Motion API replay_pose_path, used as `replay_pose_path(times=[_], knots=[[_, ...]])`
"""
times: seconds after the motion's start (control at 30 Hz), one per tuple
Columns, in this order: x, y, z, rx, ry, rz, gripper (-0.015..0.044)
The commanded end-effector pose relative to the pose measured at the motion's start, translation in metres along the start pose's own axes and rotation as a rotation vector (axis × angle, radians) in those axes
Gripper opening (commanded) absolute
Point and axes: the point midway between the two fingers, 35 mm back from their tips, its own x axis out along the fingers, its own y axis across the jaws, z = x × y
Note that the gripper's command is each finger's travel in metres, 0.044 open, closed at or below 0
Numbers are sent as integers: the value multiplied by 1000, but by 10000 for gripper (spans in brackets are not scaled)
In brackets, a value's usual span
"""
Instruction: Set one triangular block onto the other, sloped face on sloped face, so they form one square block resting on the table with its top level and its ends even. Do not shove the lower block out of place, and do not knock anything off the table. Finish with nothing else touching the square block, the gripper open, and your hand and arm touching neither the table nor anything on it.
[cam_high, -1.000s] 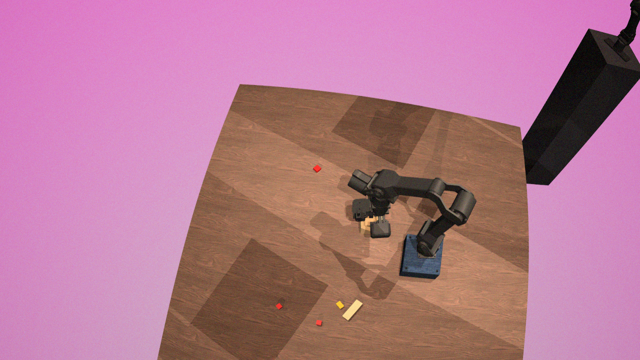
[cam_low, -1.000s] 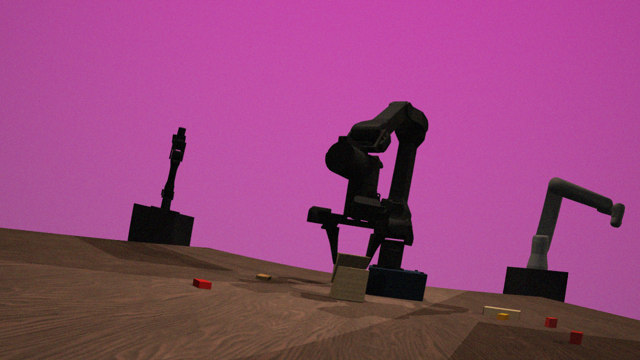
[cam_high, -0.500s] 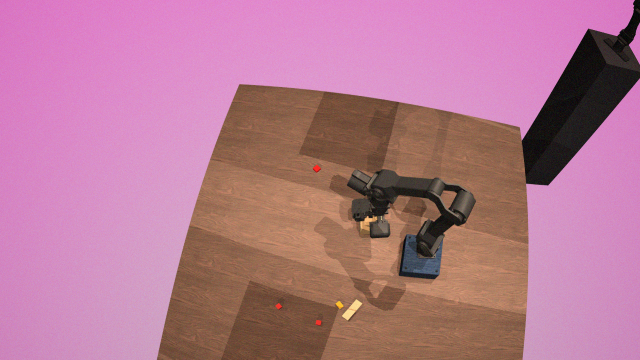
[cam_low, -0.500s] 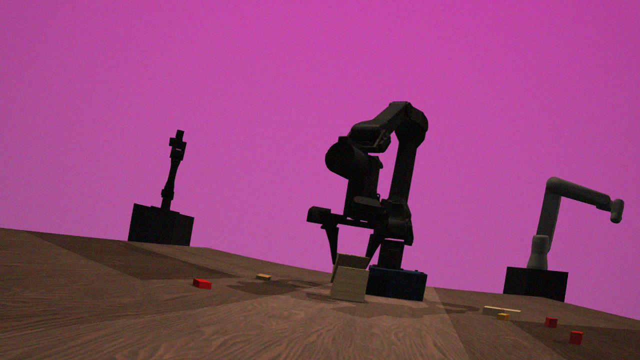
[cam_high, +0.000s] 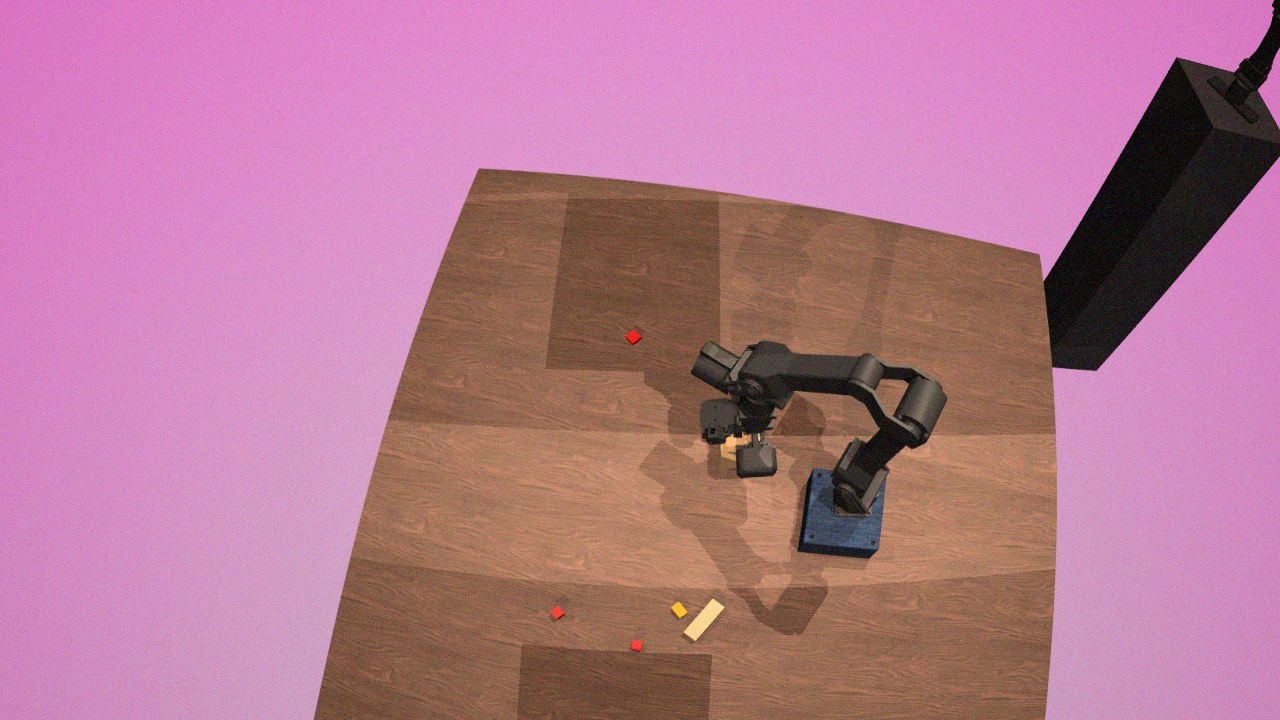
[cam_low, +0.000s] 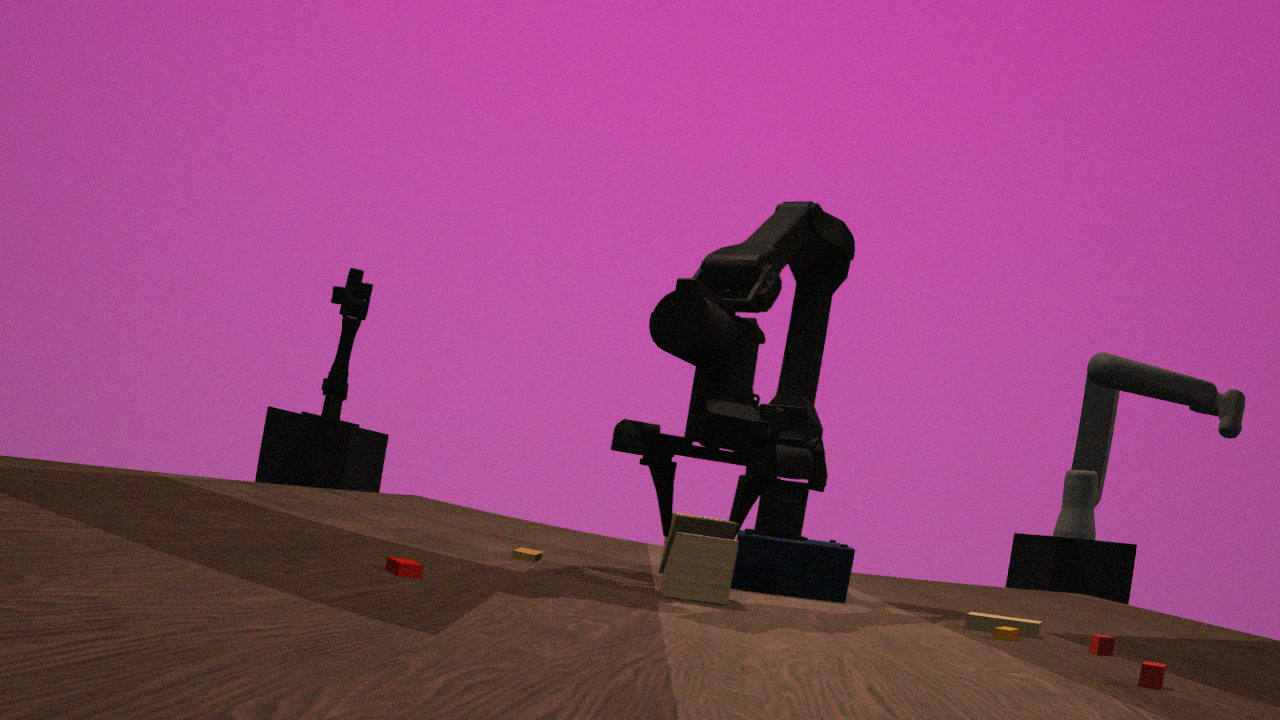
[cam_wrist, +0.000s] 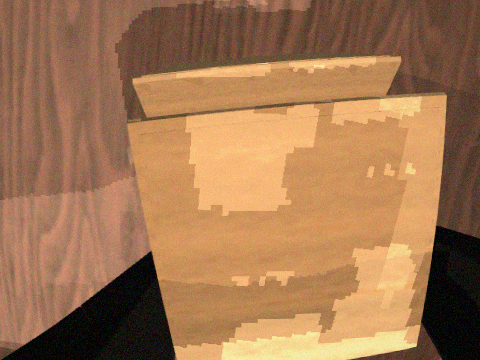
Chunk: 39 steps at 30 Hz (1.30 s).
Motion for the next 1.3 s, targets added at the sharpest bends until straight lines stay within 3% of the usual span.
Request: replay_pose_path(times=[0.0, 1.27], knots=[[3, 0, 0, 5, 5, -3, 0], [14, 1, 3, 9, 6, -4, 0]])
